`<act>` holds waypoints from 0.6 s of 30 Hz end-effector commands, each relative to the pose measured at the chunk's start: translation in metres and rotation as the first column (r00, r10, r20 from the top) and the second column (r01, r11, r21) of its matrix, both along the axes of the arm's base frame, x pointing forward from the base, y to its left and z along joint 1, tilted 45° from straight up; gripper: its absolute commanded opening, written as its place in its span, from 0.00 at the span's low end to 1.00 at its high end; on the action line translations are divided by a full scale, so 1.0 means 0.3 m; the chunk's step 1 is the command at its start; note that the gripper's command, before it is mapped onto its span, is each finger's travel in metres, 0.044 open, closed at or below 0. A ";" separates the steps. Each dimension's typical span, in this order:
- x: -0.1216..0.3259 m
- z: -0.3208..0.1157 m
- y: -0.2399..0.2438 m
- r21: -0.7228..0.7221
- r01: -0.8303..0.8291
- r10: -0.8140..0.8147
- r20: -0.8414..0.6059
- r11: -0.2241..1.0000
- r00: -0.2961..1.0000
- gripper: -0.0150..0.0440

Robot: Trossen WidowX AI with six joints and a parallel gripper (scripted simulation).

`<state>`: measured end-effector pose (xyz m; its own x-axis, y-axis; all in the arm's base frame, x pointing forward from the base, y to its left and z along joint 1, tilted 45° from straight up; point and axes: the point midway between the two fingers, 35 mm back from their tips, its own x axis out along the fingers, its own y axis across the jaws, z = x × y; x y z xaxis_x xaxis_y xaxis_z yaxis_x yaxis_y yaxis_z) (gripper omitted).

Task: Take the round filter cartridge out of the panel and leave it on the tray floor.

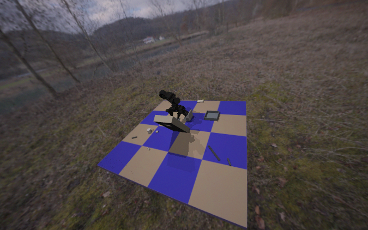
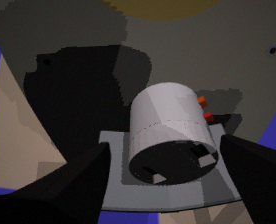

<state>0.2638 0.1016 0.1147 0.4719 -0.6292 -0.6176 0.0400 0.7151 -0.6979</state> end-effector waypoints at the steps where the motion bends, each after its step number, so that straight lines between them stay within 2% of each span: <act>1: 0.005 -0.005 -0.017 -0.003 -0.001 0.001 0.003 1.000 1.000 0.77; 18: 0.002 -0.003 -0.004 0.000 0.000 0.000 0.000 1.000 1.000 0.58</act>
<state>0.2646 0.1002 0.1142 0.4736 -0.6302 -0.6152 0.0380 0.7125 -0.7006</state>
